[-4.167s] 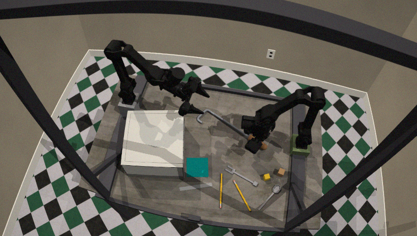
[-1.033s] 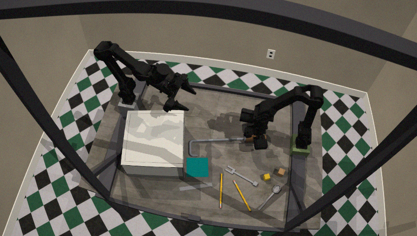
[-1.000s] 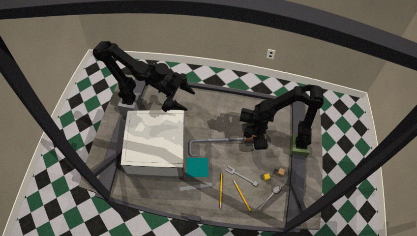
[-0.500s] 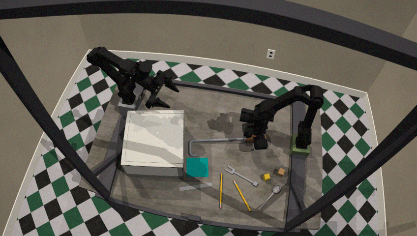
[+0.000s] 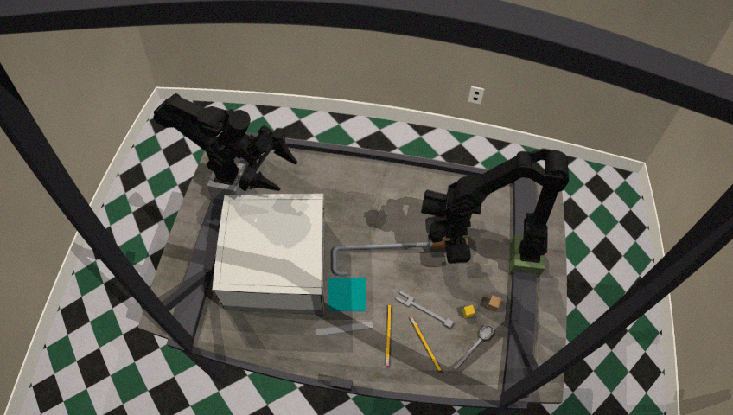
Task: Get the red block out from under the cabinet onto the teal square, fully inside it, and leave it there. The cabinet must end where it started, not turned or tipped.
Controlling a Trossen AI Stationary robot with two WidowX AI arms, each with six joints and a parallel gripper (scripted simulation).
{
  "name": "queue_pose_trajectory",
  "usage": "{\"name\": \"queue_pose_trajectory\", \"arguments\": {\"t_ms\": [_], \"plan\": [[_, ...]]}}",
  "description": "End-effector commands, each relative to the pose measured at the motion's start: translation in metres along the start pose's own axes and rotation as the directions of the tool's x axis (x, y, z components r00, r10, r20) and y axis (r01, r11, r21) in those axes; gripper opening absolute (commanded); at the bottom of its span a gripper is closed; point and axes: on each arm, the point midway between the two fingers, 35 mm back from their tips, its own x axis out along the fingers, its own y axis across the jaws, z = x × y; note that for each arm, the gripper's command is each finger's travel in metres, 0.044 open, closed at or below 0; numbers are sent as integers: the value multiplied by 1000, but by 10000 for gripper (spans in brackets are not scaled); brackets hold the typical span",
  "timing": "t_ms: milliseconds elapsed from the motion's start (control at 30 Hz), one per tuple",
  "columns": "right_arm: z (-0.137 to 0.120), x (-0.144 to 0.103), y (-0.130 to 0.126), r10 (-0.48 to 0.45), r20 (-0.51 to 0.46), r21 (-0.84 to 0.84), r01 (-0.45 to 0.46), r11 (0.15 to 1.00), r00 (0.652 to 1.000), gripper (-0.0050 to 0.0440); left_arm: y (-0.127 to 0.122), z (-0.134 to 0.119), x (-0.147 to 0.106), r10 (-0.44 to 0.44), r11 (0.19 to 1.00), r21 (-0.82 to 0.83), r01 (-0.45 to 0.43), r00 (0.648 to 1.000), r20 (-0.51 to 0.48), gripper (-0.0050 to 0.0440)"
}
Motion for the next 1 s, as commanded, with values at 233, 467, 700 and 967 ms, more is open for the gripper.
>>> {"name": "queue_pose_trajectory", "arguments": {"t_ms": [233,467,700,967], "plan": [[7,-4,2,6,25,-12,-6,1000,1000,118,0,-1,-13,0,1000,-4,0,1000,14,440],[7,-4,2,6,25,-12,-6,1000,1000,118,0,-2,-12,2,1000,-4,-2,1000,7,440],[8,-5,2,5,29,-17,-4,1000,1000,118,0,-3,-12,3,1000,-4,-3,1000,5,440],[13,-5,3,11,24,-16,-10,1000,1000,118,0,-2,-12,0,1000,0,0,1000,6,440]]}}
